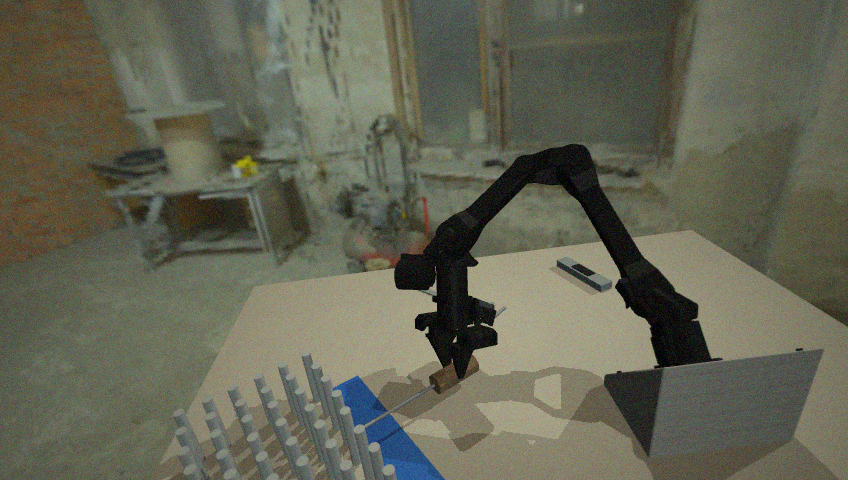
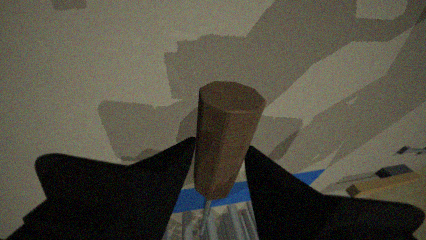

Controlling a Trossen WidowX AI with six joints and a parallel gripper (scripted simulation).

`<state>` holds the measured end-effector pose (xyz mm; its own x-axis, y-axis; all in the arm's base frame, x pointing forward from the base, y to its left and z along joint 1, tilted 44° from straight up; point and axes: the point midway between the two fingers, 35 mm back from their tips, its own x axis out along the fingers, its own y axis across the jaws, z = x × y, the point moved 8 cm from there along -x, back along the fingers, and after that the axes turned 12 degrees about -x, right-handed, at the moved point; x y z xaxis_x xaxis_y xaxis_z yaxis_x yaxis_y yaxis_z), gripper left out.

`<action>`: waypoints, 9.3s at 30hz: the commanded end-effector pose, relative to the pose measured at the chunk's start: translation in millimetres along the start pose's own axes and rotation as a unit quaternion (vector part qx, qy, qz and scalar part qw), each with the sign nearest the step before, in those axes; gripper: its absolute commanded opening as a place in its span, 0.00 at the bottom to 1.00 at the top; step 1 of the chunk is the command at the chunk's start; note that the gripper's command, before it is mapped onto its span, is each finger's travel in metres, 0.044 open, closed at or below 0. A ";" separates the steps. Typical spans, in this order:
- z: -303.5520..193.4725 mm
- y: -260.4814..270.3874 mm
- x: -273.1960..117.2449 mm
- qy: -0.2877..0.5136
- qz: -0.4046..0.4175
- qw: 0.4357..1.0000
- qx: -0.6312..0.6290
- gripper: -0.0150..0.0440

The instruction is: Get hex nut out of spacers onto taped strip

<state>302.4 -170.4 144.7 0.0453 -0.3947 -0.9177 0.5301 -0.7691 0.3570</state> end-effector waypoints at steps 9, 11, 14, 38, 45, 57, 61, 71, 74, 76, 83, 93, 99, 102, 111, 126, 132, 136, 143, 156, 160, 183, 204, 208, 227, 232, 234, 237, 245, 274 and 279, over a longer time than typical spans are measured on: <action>-10.5 3.3 1.0 0.003 0.003 1.000 0.001 0.25; -11.9 3.7 1.4 0.003 0.004 1.000 0.002 0.25; -14.0 4.2 2.0 0.003 0.004 1.000 0.002 0.25; -30.8 8.0 7.0 0.004 0.004 1.000 0.002 0.25; -35.7 9.1 8.4 0.004 0.004 1.000 0.002 0.25; -44.0 10.9 10.8 0.004 0.004 1.000 0.002 0.25; -46.8 11.5 11.6 0.004 0.004 1.000 0.002 0.25; -53.7 13.0 13.6 0.004 0.004 1.000 0.002 0.25; -55.8 13.5 14.2 0.004 0.004 1.000 0.002 0.25; -57.1 13.8 14.5 0.004 0.004 1.000 0.002 0.25; -61.8 14.8 15.8 0.004 0.004 1.000 0.002 0.25; -68.2 16.2 17.6 0.005 0.004 1.000 0.002 0.25; -72.0 17.0 18.7 0.005 0.004 1.000 0.002 0.25; -73.9 17.4 19.2 0.005 0.004 1.000 0.002 0.25; -79.4 18.7 20.7 0.005 0.004 1.000 0.002 0.25; -88.2 20.6 23.1 0.005 0.004 1.000 0.002 0.25; -91.7 21.4 24.1 0.005 0.004 1.000 0.002 0.25; -94.0 21.9 24.7 0.006 0.004 1.000 0.002 0.25; -97.9 22.7 25.8 0.006 0.004 1.000 0.002 0.25; -105.3 24.0 27.9 0.006 0.004 1.000 0.002 0.25; -107.6 24.3 28.6 0.006 0.004 1.000 0.002 0.25; -113.4 27.2 38.0 0.006 0.005 1.000 0.002 0.25; -105.9 27.6 47.3 0.006 0.004 1.000 0.000 0.25; -103.8 27.1 46.7 0.006 0.004 1.000 0.001 0.25; -93.6 25.0 44.1 0.005 0.004 1.000 0.000 0.25; -90.9 24.4 43.3 0.005 0.004 1.000 0.000 0.25; -89.8 24.2 43.0 0.005 0.004 1.000 0.000 0.25; -88.1 23.8 42.6 0.005 0.004 1.000 0.000 0.25; -83.7 22.9 41.4 0.005 0.004 1.000 0.000 0.25; -66.6 19.2 36.7 0.004 0.004 1.000 0.000 0.25; -63.6 18.5 35.8 0.004 0.004 1.000 0.000 0.25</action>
<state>370.3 -166.7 106.1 0.0550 -0.3992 -0.9152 0.5264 -0.7673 0.3663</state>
